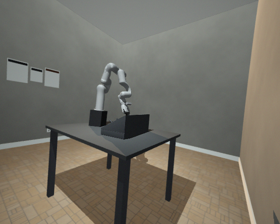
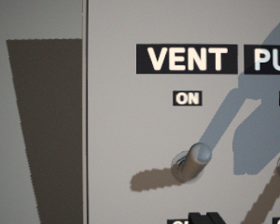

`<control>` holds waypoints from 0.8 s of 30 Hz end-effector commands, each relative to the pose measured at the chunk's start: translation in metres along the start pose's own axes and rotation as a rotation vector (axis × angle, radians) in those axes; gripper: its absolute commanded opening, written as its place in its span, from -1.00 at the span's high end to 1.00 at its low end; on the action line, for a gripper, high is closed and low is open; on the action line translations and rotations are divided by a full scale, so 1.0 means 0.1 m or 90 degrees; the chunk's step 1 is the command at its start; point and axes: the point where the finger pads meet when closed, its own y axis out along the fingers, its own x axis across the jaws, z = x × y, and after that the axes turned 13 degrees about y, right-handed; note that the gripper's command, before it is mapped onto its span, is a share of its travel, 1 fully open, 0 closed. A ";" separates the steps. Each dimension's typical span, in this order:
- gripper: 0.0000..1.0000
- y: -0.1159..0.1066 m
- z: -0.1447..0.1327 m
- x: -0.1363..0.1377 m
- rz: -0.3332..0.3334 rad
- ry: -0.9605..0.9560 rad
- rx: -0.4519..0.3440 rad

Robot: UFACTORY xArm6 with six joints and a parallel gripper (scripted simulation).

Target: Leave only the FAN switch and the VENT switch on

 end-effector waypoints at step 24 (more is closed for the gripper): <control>1.00 -0.99 0.01 -0.01 0.000 0.000 0.002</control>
